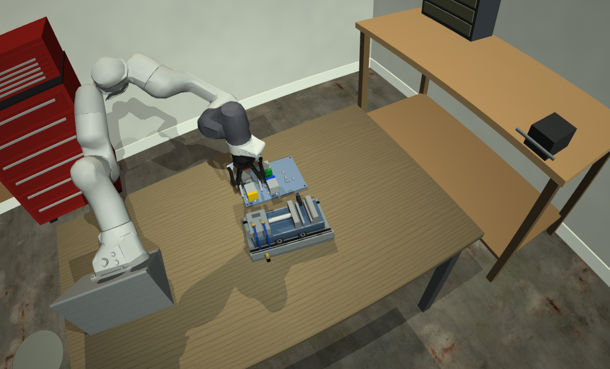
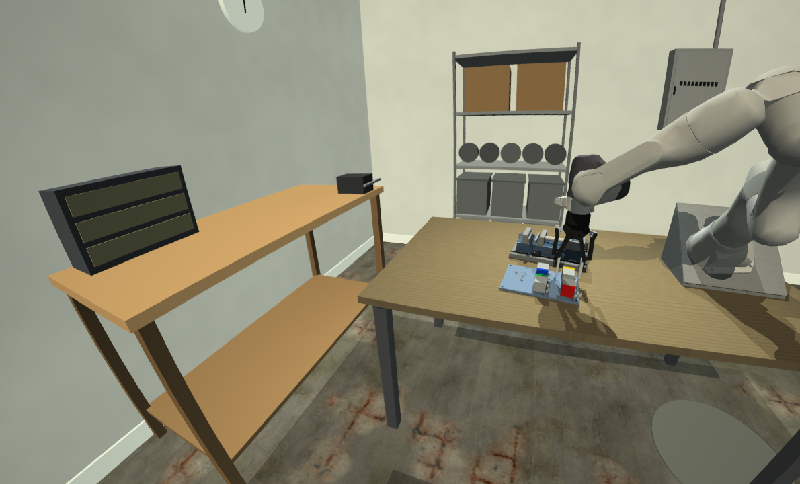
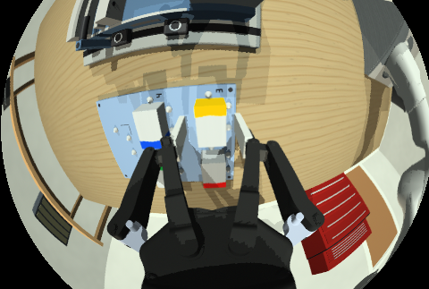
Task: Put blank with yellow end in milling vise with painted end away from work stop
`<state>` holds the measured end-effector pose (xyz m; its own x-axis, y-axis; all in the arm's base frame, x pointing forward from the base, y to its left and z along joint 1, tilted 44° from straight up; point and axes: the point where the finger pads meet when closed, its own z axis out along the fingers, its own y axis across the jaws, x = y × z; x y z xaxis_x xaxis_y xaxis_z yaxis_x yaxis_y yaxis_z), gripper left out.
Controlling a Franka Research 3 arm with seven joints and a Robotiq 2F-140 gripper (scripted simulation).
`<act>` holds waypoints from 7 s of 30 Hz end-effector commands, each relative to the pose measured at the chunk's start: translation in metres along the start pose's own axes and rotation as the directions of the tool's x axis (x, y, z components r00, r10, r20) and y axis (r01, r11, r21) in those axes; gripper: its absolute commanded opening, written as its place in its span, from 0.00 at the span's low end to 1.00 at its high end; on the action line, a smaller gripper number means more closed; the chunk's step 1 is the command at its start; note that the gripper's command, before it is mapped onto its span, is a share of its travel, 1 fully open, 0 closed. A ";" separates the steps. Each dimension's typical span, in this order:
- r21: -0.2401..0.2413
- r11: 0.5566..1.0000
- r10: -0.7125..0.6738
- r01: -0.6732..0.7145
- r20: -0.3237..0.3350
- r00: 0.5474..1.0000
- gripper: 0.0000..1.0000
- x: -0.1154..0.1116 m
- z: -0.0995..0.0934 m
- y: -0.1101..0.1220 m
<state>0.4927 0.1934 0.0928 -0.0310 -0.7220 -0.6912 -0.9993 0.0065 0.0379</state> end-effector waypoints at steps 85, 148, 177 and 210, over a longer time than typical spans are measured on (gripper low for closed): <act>0.000 1.000 -0.002 0.002 0.000 1.000 0.46 0.001 -0.004 0.002; 0.001 1.000 -0.001 0.001 -0.001 1.000 0.00 0.001 -0.006 0.001; 0.000 1.000 -0.002 0.002 0.000 1.000 0.00 0.001 -0.036 0.001; 0.000 1.000 -0.002 0.002 0.000 1.000 0.00 0.001 -0.092 0.001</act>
<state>0.4942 0.1301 0.1567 -0.0198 -0.7225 -0.6911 -0.9996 0.0010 0.0277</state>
